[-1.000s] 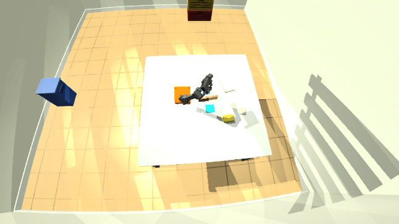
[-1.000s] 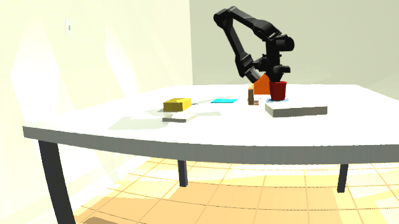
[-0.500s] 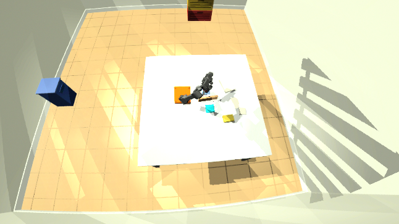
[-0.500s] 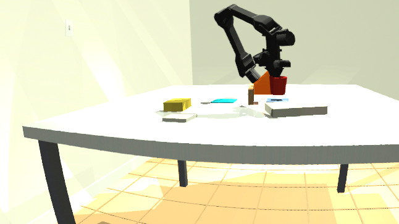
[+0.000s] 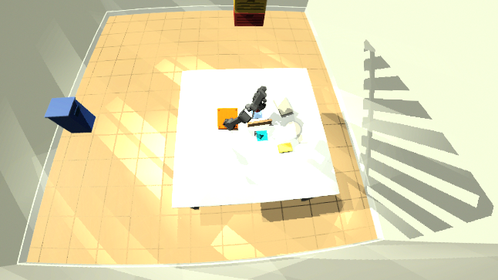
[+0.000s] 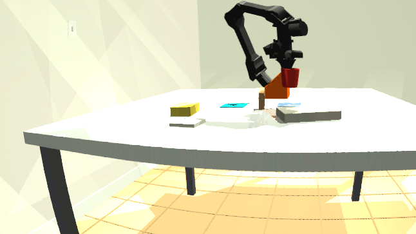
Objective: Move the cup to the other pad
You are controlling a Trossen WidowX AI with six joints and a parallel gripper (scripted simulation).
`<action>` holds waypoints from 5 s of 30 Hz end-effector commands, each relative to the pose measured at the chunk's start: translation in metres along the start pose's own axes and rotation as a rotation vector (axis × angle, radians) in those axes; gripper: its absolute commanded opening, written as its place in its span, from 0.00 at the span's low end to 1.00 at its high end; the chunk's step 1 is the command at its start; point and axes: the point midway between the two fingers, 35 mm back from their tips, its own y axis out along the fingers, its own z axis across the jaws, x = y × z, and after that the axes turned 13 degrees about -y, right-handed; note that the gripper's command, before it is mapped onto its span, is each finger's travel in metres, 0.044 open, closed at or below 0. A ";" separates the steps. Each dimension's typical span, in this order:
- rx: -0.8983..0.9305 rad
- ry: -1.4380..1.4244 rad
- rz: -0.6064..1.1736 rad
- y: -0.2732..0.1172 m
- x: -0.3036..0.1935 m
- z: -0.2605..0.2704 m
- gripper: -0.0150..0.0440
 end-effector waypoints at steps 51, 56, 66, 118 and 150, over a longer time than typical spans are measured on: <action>-0.002 0.003 0.000 -0.018 0.053 -0.037 0.25; -0.003 0.004 -0.001 -0.019 0.064 -0.045 0.25; -0.004 0.004 -0.002 -0.020 0.086 -0.061 0.25; -0.008 0.004 -0.007 -0.014 0.176 -0.136 0.25; -0.008 0.005 -0.008 0.024 0.177 -0.135 0.25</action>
